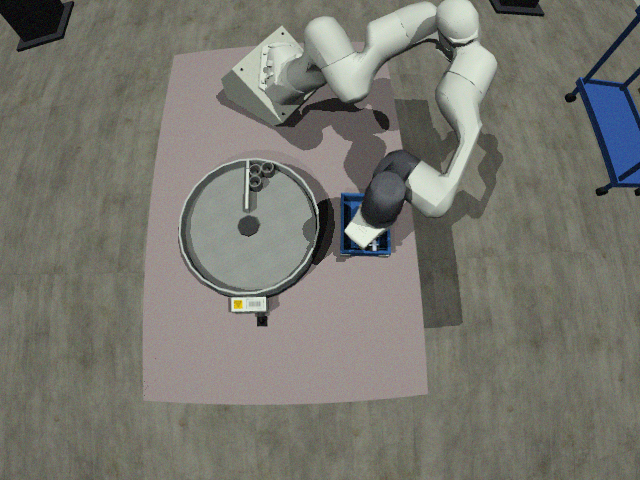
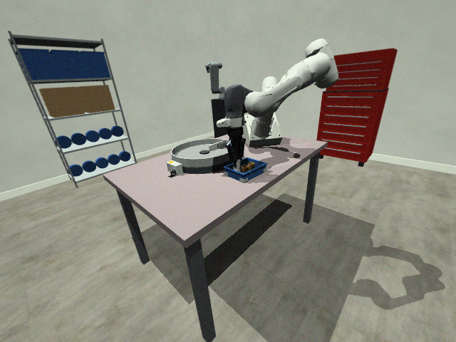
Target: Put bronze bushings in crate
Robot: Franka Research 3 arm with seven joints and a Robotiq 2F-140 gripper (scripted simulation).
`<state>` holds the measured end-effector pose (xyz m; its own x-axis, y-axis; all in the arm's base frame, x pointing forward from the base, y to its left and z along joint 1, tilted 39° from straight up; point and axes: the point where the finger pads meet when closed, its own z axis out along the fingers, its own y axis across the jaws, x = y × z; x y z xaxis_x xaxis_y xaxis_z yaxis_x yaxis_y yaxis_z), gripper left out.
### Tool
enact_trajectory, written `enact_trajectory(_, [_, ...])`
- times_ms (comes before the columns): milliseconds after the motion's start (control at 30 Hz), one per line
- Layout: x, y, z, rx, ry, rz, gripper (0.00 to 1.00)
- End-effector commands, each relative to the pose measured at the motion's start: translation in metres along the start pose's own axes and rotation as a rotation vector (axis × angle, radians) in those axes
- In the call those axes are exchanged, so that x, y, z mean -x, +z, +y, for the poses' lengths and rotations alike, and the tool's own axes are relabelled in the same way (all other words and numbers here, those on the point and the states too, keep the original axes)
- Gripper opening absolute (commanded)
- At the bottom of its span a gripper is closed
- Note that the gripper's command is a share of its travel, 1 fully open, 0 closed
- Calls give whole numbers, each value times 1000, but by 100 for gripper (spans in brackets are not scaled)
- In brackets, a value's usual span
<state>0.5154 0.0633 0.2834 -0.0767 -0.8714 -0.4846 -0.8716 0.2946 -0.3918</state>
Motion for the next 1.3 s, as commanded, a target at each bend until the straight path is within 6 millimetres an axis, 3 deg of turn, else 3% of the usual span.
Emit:
enact_trajectory(0, [0, 0, -2, -4, -3, 0, 10])
enact_trajectory(667, [0, -4, -2, -4, -3, 0, 10])
enact_trajectory(900, [0, -17, -1, -4, -3, 0, 10])
enact_trajectory(1267, [0, -67, -1, -4, -3, 0, 10])
